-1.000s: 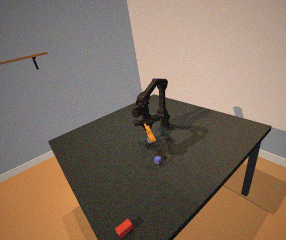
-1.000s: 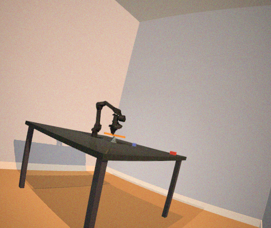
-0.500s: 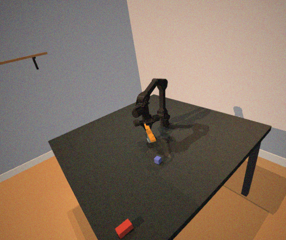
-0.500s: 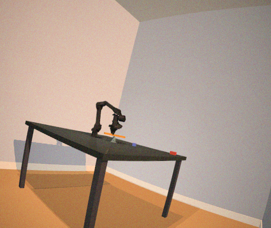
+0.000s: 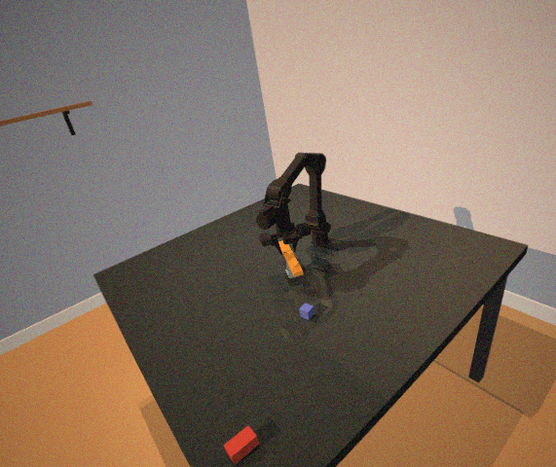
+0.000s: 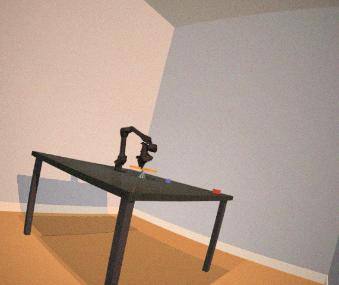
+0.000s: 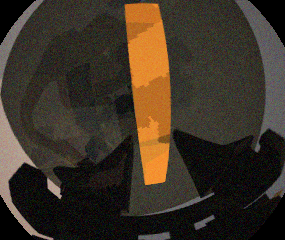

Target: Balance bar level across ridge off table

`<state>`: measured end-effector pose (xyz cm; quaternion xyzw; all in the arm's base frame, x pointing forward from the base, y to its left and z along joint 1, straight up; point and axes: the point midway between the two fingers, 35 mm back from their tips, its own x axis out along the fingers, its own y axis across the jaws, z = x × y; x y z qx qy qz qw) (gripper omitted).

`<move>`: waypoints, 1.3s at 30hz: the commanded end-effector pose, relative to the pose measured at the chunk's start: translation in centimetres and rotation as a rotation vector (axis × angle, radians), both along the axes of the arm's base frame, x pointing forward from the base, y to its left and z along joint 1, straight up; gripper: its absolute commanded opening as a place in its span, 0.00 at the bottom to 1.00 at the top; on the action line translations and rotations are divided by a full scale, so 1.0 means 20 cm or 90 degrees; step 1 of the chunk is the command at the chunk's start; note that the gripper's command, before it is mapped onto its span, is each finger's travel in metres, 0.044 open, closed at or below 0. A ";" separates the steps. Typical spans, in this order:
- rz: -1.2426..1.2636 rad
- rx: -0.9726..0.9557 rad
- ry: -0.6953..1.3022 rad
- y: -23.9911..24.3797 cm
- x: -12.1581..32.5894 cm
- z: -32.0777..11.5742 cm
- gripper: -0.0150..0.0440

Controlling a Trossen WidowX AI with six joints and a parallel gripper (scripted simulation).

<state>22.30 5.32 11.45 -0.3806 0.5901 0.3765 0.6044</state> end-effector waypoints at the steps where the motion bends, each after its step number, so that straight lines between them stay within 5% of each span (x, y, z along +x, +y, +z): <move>1: 0.000 0.000 0.000 0.00 0.00 0.00 0.79; 6: 0.000 0.000 0.000 0.00 0.00 0.00 1.00; 10: 0.000 0.000 -0.001 0.00 0.01 0.04 1.00; 19: 0.000 0.002 -0.008 0.00 -0.01 0.49 1.00; 39: 0.000 0.002 -0.009 0.00 -0.01 0.50 1.00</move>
